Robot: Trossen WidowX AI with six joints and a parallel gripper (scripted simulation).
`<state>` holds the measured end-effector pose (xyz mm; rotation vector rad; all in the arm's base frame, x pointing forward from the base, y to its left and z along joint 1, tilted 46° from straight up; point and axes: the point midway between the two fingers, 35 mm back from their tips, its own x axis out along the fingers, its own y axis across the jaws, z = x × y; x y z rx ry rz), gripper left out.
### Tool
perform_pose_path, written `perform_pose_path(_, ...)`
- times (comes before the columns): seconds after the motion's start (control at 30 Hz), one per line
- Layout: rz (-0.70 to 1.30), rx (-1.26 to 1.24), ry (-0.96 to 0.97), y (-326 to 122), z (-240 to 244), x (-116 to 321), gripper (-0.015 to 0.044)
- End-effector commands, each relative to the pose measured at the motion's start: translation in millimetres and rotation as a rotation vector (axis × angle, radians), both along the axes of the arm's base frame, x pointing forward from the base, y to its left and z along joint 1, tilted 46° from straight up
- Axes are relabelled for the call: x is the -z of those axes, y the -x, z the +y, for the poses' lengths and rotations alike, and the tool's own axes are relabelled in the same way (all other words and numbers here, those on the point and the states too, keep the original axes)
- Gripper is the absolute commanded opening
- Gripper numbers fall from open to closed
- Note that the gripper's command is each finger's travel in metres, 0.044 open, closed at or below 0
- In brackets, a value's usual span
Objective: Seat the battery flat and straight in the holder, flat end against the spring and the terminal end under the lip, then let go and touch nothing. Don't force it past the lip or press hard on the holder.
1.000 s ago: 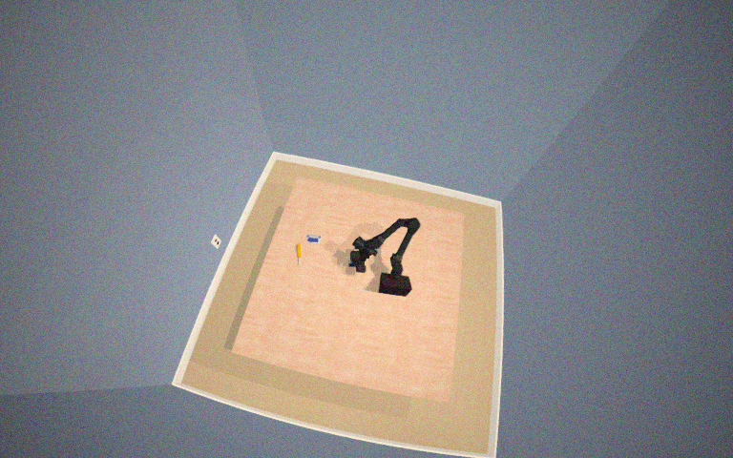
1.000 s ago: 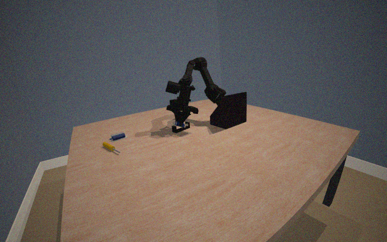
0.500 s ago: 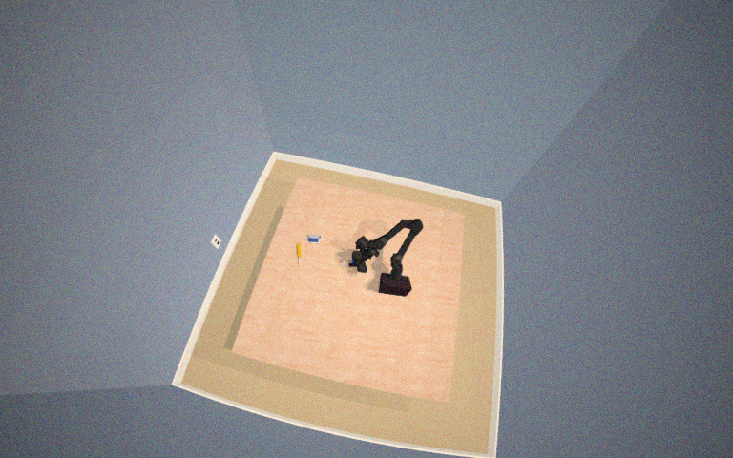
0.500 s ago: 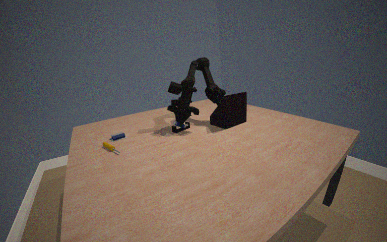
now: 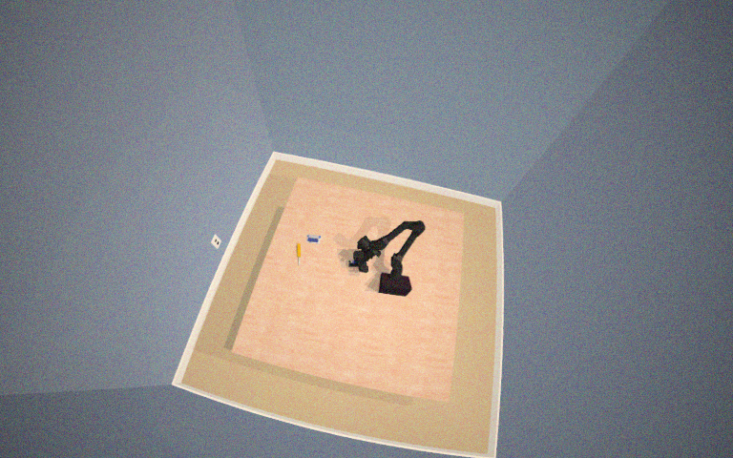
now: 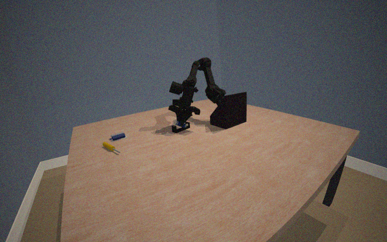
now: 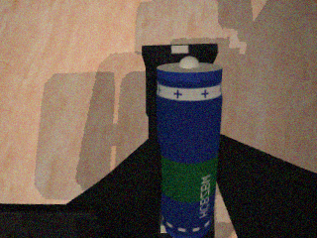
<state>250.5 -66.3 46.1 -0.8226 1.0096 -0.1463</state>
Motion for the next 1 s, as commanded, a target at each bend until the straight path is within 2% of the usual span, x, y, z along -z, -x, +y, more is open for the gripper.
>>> perform_pose_path(0.0, 0.01, -0.001, 0.002, 4.9, -1.2, 2.0, 0.0072)
perform_pose_path(0.97, 0.021, 0.007, 0.003, 15.4, -3.4, 1.9, 0.0072)
